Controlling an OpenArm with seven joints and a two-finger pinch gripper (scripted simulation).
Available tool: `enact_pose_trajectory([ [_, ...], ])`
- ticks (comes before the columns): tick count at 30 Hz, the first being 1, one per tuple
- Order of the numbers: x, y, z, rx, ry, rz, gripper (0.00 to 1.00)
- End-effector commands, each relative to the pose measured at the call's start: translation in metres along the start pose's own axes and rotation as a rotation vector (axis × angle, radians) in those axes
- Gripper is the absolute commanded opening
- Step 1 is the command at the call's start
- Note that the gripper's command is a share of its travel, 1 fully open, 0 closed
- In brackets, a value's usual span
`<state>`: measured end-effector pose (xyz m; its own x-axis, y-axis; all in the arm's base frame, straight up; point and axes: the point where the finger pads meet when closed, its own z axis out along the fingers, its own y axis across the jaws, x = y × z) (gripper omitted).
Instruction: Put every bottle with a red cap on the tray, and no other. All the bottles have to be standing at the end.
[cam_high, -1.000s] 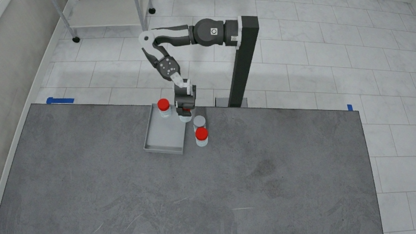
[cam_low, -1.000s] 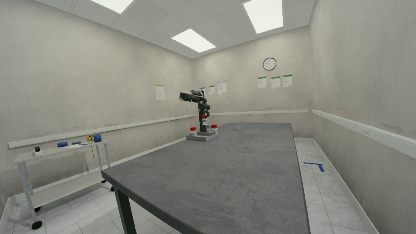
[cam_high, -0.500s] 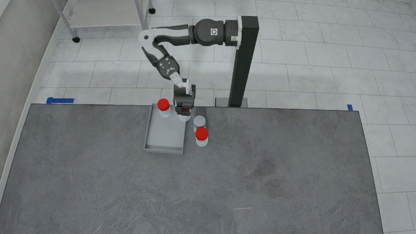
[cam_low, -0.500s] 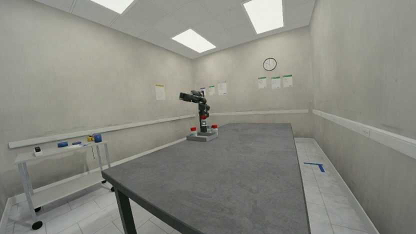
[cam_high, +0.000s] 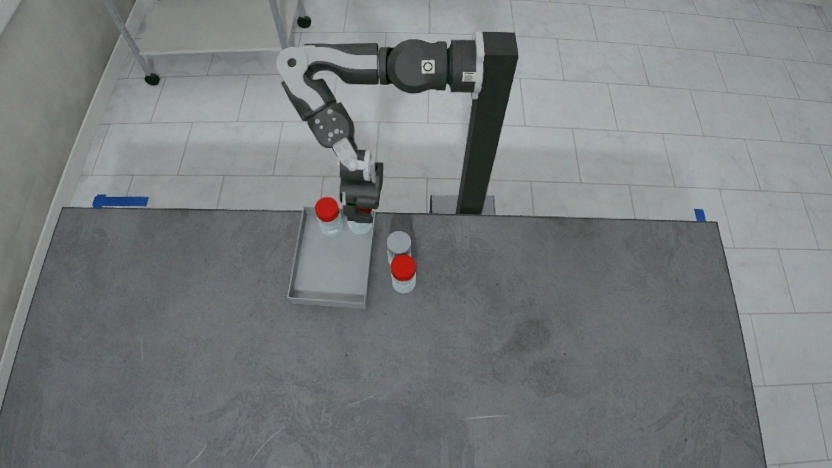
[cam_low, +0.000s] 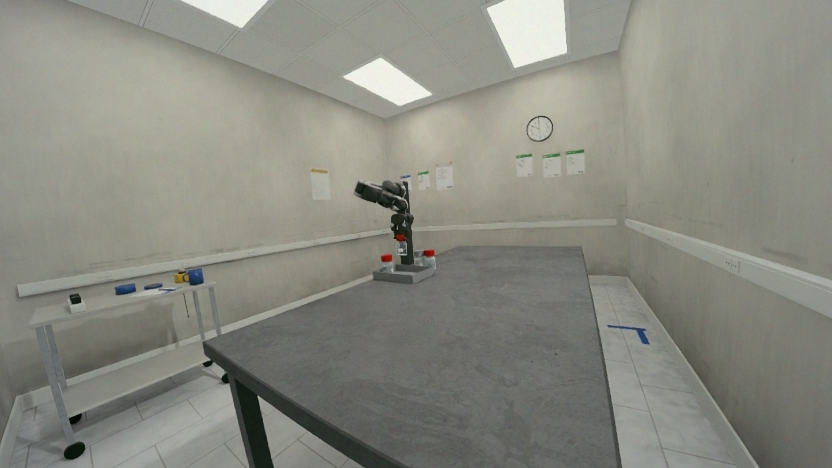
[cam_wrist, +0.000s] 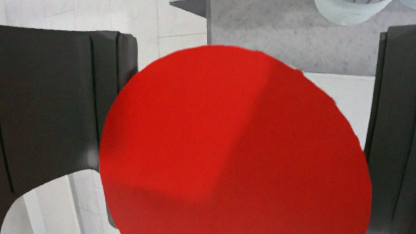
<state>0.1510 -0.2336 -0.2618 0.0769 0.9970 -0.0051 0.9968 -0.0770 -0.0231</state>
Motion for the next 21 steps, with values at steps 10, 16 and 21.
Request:
enact_pose_trajectory([
  [10,-0.014,-0.016,0.011,-0.022,0.01,-0.005,0.0],
  [16,-0.021,-0.026,0.017,-0.023,0.01,-0.004,0.0],
  [21,-0.025,-0.03,0.02,-0.024,0.01,-0.004,0.0],
])
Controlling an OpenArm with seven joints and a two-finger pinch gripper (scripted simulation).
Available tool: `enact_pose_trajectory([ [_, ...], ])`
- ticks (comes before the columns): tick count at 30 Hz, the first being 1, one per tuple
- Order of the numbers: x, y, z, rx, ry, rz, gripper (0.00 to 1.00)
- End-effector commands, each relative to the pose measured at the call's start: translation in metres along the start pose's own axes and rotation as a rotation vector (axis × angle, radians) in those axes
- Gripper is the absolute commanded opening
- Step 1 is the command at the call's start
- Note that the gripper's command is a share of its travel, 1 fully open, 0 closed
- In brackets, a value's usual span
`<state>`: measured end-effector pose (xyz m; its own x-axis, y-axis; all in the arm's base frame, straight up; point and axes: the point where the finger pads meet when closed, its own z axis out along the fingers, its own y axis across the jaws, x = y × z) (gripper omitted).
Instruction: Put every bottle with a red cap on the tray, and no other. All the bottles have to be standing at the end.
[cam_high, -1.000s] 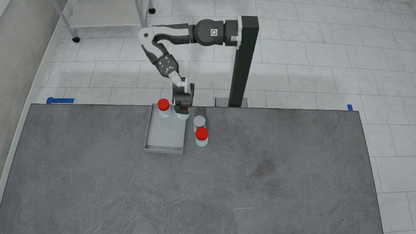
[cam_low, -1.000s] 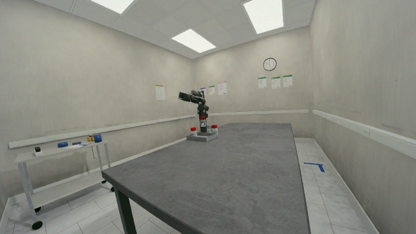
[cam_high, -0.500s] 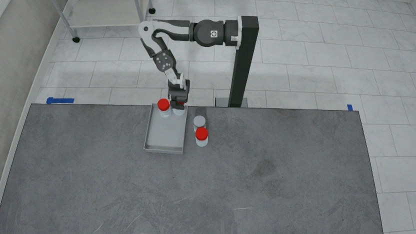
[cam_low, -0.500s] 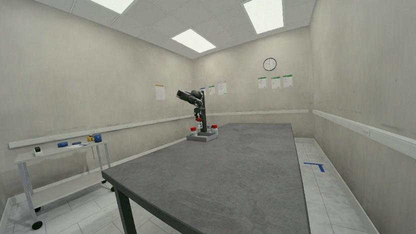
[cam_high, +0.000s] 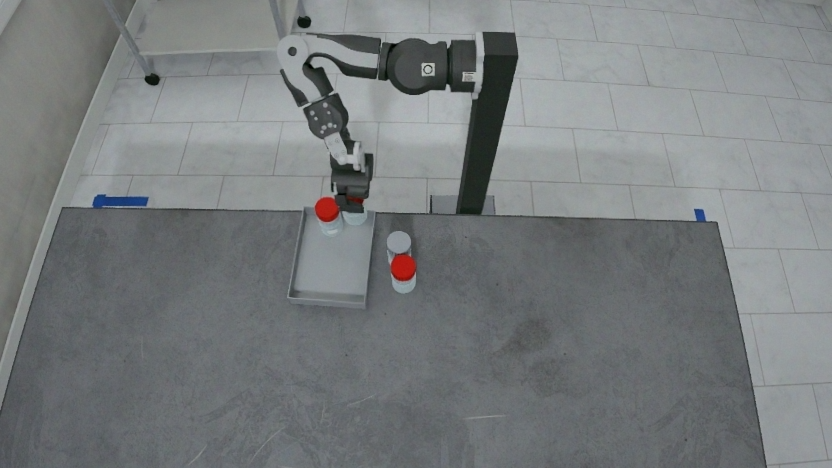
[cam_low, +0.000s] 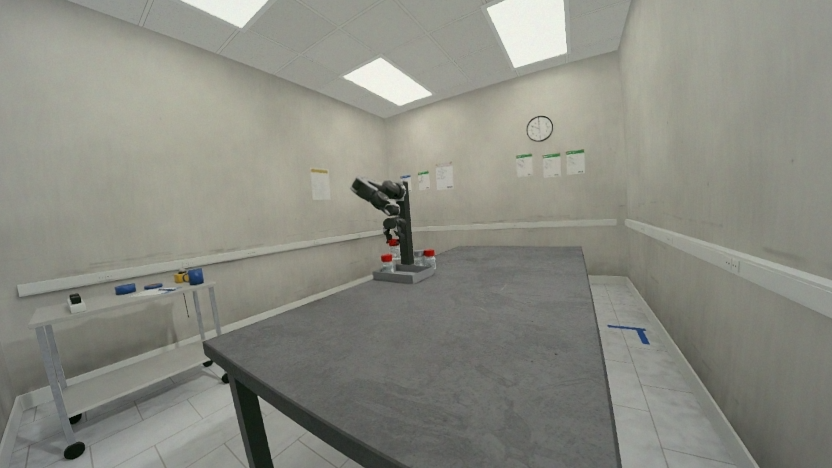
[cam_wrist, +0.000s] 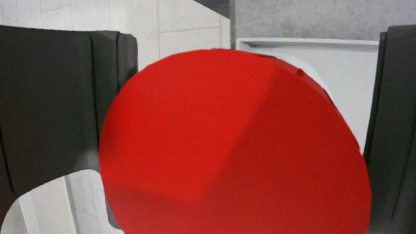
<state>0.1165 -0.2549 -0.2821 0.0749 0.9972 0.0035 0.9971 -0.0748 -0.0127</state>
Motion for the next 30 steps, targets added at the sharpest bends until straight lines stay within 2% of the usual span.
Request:
enact_pose_trajectory([
  [1,-0.001,0.001,0.0,-0.014,0.001,-0.001,0.0],
  [7,-0.002,0.0,0.0,-0.014,0.001,-0.001,0.0],
  [17,-0.003,0.0,0.04,-0.014,0.001,-0.001,0.0],
  [24,-0.003,0.0,0.04,-0.014,0.001,-0.001,0.0],
  [30,-0.002,0.0,0.053,-0.01,0.002,-0.001,0.0],
])
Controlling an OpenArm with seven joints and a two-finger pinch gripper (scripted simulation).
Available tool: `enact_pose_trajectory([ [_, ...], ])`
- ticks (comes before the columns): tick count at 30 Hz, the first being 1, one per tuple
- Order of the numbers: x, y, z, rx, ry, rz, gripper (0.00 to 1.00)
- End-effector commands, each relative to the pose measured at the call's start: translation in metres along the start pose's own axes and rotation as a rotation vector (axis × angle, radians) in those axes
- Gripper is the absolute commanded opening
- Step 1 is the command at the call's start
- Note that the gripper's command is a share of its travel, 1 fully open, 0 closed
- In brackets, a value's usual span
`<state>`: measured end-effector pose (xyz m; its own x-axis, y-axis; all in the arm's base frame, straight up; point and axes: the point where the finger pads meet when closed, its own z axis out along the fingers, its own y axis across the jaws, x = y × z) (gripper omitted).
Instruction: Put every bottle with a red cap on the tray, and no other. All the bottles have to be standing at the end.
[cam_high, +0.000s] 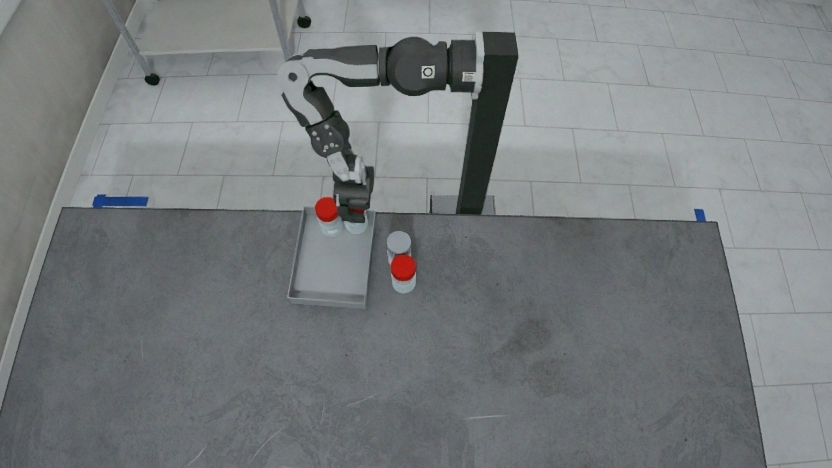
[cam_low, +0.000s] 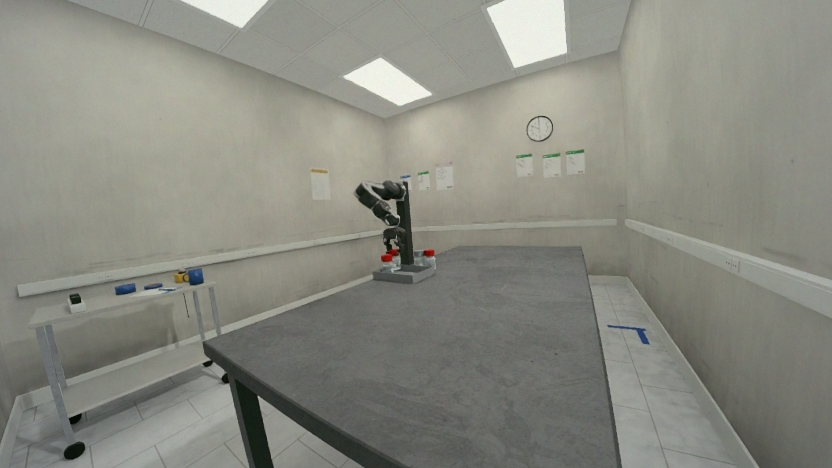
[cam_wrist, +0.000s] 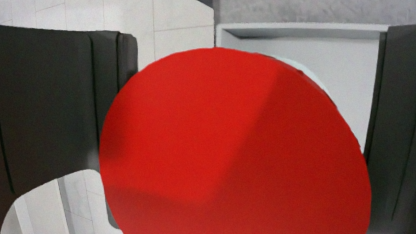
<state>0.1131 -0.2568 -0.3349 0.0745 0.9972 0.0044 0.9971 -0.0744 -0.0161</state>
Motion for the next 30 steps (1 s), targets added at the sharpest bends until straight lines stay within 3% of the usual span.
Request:
enact_pose_trajectory([
  [1,0.0,0.003,0.002,-0.014,0.001,0.0,0.0],
  [30,0.0,0.003,0.015,-0.016,-0.001,0.0,0.0],
])
